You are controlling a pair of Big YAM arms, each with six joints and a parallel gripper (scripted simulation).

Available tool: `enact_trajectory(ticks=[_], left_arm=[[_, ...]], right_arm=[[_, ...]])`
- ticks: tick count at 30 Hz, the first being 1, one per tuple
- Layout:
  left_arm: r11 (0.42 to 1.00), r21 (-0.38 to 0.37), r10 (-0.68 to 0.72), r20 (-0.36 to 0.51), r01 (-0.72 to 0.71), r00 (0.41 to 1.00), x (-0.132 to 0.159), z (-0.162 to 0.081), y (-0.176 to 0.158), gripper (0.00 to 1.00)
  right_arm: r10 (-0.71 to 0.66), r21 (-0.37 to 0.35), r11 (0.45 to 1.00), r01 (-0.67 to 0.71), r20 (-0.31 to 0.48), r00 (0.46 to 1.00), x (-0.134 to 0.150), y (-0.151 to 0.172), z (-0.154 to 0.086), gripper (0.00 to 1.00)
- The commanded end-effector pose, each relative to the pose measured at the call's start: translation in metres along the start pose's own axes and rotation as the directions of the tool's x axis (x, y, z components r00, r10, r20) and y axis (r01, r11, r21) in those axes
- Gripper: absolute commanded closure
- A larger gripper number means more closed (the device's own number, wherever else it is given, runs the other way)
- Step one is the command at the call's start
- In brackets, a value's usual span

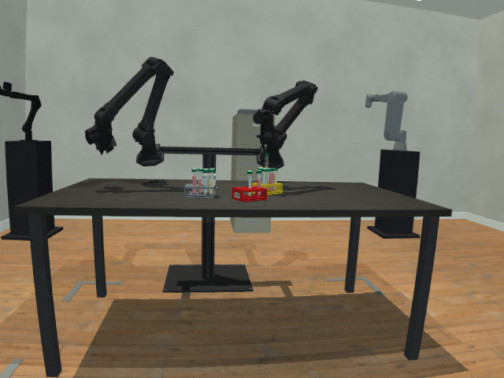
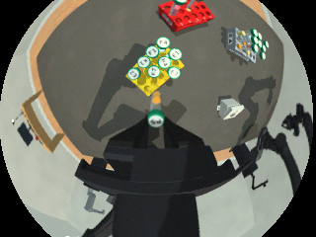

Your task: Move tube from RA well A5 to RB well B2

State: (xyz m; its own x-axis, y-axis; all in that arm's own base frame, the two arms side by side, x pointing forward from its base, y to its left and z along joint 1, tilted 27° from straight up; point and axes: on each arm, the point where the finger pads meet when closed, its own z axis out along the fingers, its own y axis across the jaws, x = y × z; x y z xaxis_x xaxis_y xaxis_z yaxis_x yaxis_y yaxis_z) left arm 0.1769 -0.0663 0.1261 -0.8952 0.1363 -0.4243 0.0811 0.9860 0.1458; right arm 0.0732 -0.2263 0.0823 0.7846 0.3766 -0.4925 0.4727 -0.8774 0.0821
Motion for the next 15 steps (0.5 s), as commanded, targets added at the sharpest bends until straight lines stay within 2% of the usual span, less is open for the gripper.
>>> enact_trajectory(ticks=[1,15], left_arm=[[0.999,0.041,-0.007,0.064,0.004,0.998,-0.032,-0.023,-0.004,1.00],[1.000,0.029,0.000,0.061,-0.001,0.998,-0.049,-0.023,0.015,1.00]], right_arm=[[0.010,-0.015,1.000,-0.010,-0.003,1.000,-0.002,0.007,-0.005,0.70],[0.010,-0.015,1.000,-0.010,-0.003,1.000,-0.002,0.007,-0.005,0.70]])
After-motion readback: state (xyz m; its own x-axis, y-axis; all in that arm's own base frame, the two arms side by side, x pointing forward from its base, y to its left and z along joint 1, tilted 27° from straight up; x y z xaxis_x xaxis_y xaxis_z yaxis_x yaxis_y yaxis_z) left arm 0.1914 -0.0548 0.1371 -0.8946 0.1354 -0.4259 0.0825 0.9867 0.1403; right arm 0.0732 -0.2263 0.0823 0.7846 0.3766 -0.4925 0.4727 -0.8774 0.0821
